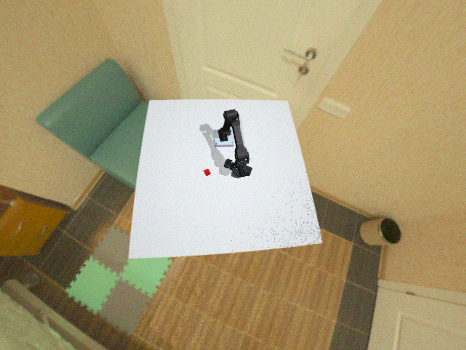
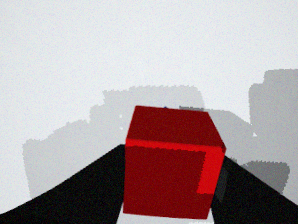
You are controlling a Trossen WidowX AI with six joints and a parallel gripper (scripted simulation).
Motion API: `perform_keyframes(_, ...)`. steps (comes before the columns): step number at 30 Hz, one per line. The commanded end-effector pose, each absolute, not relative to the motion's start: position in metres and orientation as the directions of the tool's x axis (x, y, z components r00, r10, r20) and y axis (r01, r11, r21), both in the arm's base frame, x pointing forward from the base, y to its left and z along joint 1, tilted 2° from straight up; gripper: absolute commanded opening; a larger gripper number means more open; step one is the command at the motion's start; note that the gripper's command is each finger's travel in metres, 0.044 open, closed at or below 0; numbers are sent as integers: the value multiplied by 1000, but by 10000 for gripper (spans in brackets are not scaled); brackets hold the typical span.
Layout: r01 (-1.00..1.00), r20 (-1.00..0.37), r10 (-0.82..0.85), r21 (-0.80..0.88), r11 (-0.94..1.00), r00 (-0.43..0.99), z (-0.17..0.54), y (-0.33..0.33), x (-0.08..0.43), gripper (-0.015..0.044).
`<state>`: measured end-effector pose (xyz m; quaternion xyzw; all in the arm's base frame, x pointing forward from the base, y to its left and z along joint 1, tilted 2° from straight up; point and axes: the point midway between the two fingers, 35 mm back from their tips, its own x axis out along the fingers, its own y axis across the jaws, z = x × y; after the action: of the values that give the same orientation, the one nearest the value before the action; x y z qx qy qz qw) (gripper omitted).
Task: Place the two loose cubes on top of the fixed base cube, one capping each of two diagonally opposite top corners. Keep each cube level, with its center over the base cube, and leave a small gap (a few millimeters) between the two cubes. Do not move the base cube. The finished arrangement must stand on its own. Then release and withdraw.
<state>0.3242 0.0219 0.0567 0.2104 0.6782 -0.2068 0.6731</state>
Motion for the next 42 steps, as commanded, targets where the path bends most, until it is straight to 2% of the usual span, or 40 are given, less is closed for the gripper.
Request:
perform_keyframes(1, 563, -1000, 13, 6, 826, -8, 55, 23, 323, 105)
perform_keyframes(20, 564, -1000, 13, 6, 826, -8, 54, 23, 323, 105)
perform_keyframes(24, 564, -1000, 13, 6, 826, -8, 54, 23, 323, 205)
perform_keyframes(42, 564, -1000, 7, 1, 826, -8, 74, 22, 324, 205)
